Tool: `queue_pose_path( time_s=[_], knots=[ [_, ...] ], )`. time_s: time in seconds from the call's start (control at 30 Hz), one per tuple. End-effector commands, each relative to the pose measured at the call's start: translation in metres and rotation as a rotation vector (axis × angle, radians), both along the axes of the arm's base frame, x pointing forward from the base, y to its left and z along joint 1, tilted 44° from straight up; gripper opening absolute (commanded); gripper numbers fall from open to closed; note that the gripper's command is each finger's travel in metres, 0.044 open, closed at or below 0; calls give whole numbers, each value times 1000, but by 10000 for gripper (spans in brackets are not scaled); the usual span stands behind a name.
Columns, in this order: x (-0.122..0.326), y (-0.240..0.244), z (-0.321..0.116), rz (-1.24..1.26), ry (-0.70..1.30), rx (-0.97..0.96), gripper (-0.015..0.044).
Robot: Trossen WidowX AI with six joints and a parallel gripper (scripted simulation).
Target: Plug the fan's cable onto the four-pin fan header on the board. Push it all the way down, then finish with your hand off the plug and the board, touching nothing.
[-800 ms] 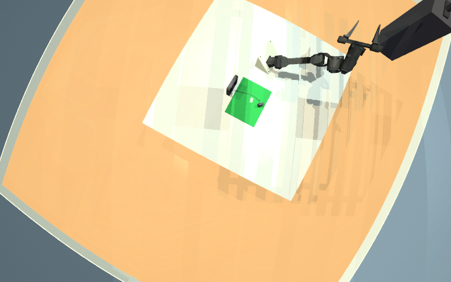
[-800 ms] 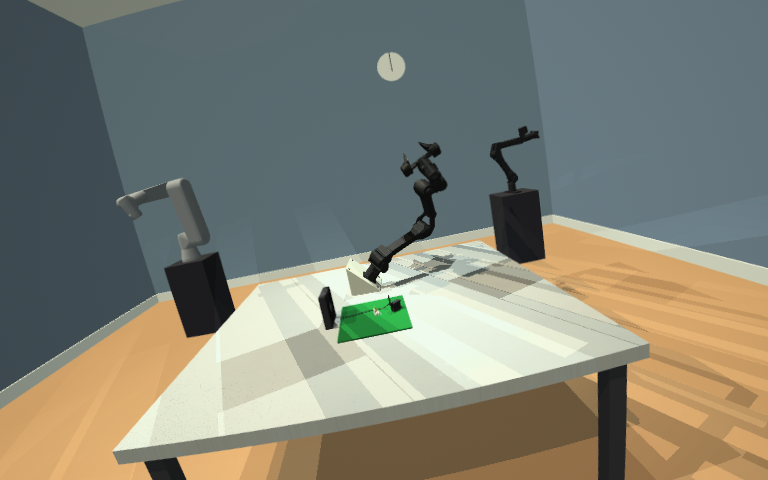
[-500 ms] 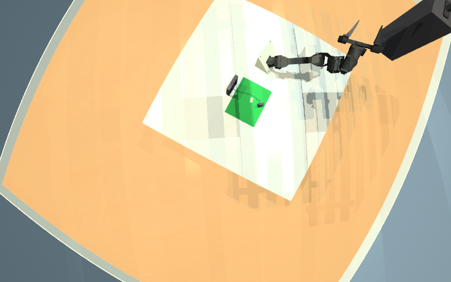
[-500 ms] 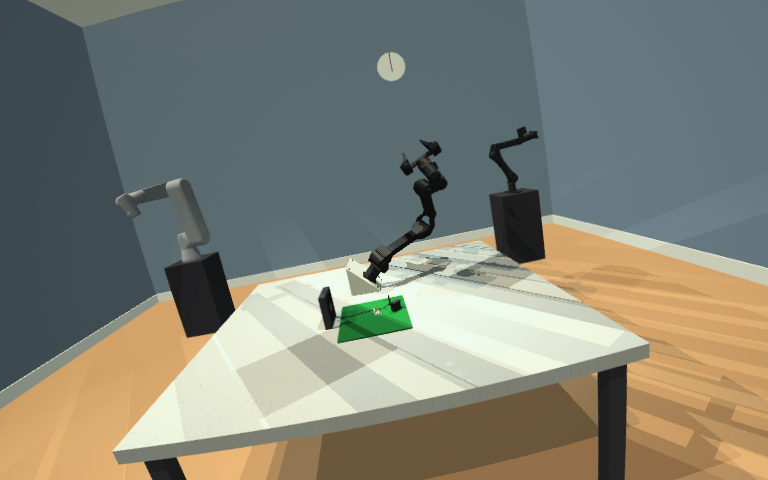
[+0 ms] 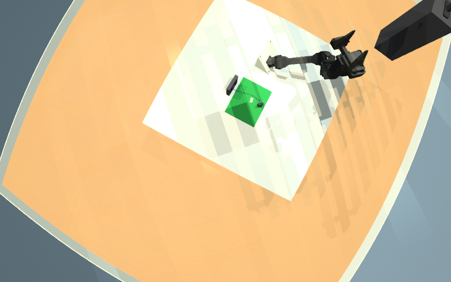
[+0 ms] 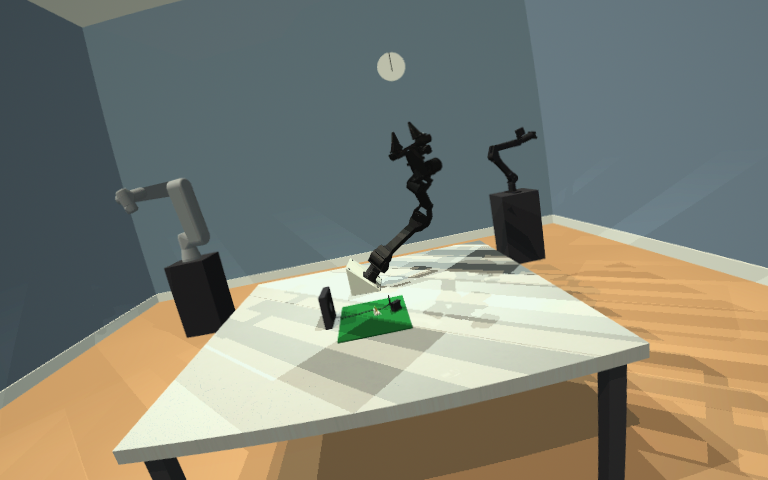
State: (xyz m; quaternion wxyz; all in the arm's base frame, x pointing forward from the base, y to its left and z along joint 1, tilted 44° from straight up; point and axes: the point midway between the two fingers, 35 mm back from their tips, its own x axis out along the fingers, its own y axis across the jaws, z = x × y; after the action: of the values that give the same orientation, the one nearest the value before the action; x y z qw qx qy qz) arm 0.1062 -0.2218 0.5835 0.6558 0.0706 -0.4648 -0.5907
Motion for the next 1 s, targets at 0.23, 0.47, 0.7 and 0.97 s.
queue_pose_path(
  time_s=[0.23, 0.47, 0.7, 0.97],
  knots=[
    [142, -35, -70, 347, 543, 150, 440],
    [217, -35, -153, 620, 825, 327, 440],
    [266, -7, -255, 926, 1073, 584, 440],
    [276, 54, -362, 1280, 1273, 983, 440]
  ],
)
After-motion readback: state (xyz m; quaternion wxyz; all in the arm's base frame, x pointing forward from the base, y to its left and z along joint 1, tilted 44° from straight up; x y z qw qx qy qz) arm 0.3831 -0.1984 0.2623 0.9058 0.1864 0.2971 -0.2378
